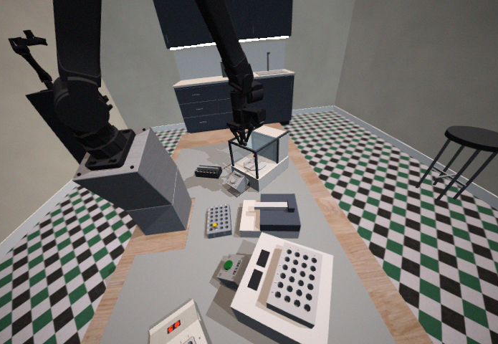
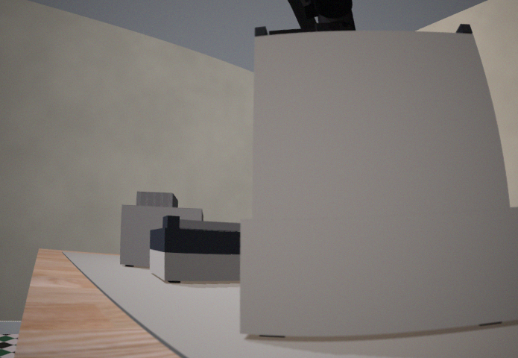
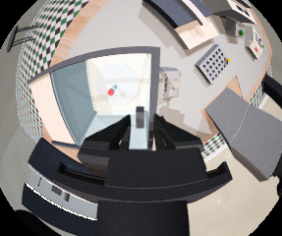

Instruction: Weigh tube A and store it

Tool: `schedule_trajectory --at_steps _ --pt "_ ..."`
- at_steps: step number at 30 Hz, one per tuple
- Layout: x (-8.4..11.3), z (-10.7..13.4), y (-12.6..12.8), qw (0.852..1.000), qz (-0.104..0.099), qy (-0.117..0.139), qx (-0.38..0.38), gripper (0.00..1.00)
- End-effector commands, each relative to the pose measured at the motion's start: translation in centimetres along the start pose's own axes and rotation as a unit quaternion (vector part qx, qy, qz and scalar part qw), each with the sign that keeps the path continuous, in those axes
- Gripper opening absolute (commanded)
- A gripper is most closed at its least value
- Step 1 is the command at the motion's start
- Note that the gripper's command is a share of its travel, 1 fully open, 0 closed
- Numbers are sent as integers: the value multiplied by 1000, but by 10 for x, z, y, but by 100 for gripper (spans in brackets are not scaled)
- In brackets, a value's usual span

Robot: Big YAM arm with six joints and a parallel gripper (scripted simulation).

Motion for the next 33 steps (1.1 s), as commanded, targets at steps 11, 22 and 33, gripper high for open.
schedule_trajectory --at_steps 11,22,33 --pt "41 4 22 999 -31 4 -7 30" --pt "60 4 22 999 -32 5 -7 30" --pt "76 4 22 999 -32 5 -7 30"
Point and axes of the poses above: the point where the finger pads meet when closed, its own x axis back along the fingers, its own y axis across the jaws, z = x × y, the point moved 8 cm from there along x, back along the fingers, and after that the axes turned 15 degrees about -x, right-handed, at the moved point
